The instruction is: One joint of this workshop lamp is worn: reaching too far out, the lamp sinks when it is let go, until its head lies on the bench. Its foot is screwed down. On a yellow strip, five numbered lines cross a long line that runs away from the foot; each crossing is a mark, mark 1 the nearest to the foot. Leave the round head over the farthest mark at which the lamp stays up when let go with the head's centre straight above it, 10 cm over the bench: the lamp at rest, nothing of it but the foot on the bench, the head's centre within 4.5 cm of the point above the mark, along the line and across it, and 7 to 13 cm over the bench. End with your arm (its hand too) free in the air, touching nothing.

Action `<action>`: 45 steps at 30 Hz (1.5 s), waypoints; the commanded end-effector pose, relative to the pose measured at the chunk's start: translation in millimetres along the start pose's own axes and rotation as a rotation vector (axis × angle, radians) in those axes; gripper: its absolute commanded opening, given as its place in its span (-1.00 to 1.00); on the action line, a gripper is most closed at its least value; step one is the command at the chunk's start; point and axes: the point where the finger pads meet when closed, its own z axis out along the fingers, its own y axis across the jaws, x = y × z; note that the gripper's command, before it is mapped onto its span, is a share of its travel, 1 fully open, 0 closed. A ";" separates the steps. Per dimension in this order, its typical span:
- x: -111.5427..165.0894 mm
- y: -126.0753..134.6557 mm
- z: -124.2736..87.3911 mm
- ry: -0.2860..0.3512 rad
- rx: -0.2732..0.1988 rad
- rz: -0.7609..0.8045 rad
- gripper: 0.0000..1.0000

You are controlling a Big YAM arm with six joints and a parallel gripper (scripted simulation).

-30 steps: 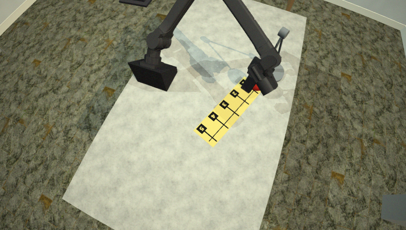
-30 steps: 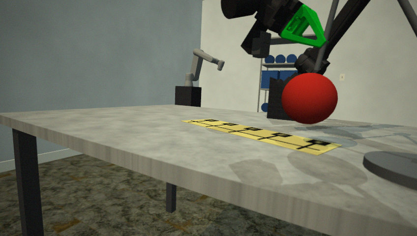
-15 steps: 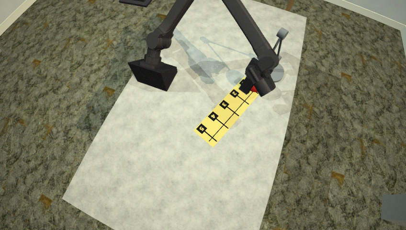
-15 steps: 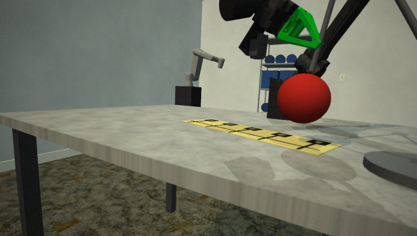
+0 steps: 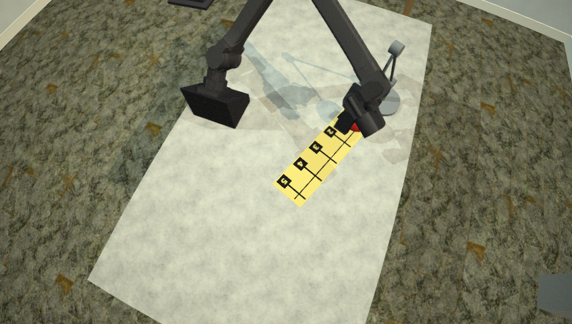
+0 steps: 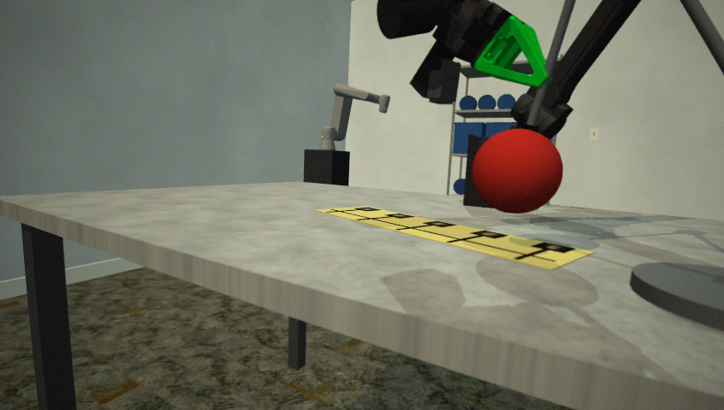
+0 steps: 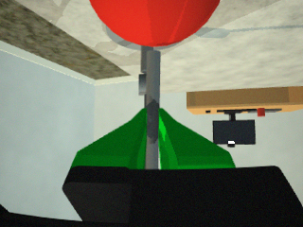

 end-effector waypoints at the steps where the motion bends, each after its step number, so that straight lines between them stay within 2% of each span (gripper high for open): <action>1: -22.1 7.6 -30.9 0.004 -0.012 0.004 -1.00; 9: -22.1 7.6 -30.9 0.004 -0.012 0.004 -1.00; 24: -36.9 11.6 -47.7 0.004 -0.012 0.004 -1.00; 45: -26.4 11.8 -42.3 0.004 -0.012 0.004 -1.00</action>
